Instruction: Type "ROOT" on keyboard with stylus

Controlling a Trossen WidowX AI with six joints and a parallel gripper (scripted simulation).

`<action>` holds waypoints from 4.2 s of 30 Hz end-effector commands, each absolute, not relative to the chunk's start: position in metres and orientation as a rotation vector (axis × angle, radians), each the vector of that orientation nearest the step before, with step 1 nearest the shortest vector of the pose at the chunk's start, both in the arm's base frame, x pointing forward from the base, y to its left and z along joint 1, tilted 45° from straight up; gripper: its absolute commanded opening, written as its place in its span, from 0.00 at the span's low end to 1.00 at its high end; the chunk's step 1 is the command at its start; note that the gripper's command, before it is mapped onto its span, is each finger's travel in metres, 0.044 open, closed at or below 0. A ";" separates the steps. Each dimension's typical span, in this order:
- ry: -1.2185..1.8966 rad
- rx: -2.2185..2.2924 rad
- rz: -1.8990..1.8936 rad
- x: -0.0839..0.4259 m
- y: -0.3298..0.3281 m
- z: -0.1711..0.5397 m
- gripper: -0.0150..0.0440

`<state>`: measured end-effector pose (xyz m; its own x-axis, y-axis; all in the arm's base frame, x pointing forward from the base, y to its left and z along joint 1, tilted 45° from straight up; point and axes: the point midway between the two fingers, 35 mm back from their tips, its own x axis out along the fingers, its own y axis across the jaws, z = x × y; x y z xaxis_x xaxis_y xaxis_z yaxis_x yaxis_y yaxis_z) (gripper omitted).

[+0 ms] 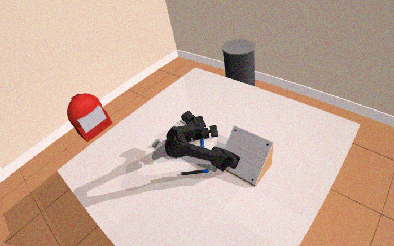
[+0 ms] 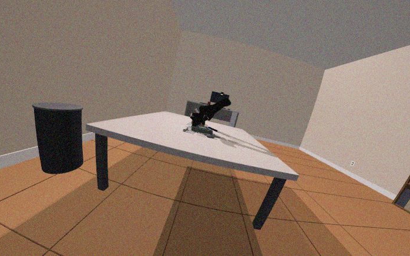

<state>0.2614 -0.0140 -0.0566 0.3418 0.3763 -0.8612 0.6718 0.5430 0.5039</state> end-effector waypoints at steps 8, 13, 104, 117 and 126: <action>1.267 1.046 -0.247 0.263 -0.023 -0.048 0.25; 1.267 1.045 -0.248 0.264 -0.043 -0.028 0.25; 1.414 1.346 -1.036 0.249 -0.029 -0.067 0.51; 1.415 1.351 -1.040 0.250 -0.070 -0.025 0.51; 1.415 1.351 -1.040 0.250 -0.070 -0.025 0.51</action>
